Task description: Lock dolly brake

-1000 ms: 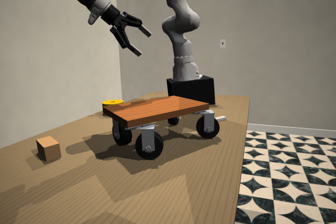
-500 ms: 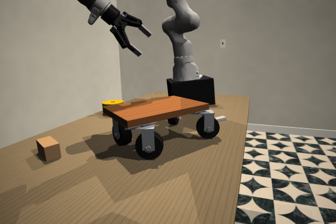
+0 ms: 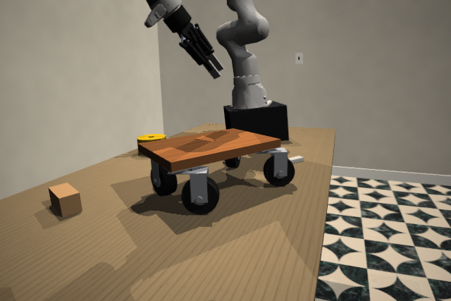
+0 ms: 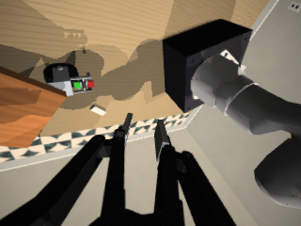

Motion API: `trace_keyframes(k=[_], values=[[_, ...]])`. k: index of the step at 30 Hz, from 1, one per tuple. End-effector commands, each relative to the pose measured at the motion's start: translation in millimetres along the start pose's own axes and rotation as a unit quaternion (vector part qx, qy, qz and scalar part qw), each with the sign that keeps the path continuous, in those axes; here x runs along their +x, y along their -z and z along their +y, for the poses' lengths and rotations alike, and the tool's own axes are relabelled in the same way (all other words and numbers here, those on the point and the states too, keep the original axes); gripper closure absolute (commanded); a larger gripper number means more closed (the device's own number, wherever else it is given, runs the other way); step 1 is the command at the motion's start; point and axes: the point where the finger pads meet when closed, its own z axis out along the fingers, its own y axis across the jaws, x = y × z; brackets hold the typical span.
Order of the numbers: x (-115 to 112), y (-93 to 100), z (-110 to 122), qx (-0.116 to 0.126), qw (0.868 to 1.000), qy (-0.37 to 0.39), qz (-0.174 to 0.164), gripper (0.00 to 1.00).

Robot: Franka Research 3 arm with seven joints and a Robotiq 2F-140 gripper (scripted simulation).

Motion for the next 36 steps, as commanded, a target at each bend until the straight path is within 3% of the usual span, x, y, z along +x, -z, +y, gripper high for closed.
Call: trace_keyframes(k=[1,4,5,7,8,10,11,13,14,16,17,21,23,25,29,36], values=[[-5.1,-14.1,-34.4,0.074,0.996,-0.017,0.053,1.00],[-5.1,-14.1,-34.4,0.074,0.996,-0.017,0.053,1.00],[-14.9,-27.0,-41.5,0.100,0.992,-0.007,0.080,1.00],[-14.9,-27.0,-41.5,0.100,0.992,-0.007,0.080,1.00],[-23.8,-39.2,-47.5,0.127,0.986,0.003,0.106,1.00],[-23.8,-39.2,-47.5,0.127,0.986,0.003,0.106,1.00],[-31.3,-50.2,-52.4,0.154,0.979,0.013,0.130,1.00],[-31.3,-50.2,-52.4,0.154,0.979,0.013,0.130,1.00],[-37.4,-59.8,-56.2,0.180,0.972,0.024,0.151,1.00],[-37.4,-59.8,-56.2,0.180,0.972,0.024,0.151,1.00],[-42.1,-67.7,-59.0,0.204,0.964,0.034,0.169,1.00],[-42.1,-67.7,-59.0,0.204,0.964,0.034,0.169,1.00],[-48.1,-78.5,-62.4,0.242,0.949,0.051,0.195,1.00],[-49.7,-81.7,-63.2,0.255,0.944,0.057,0.204,1.00],[-51.5,-85.3,-64.0,0.271,0.936,0.065,0.213,1.00],[-51.5,-85.4,-64.1,0.271,0.936,0.065,0.213,1.00]])
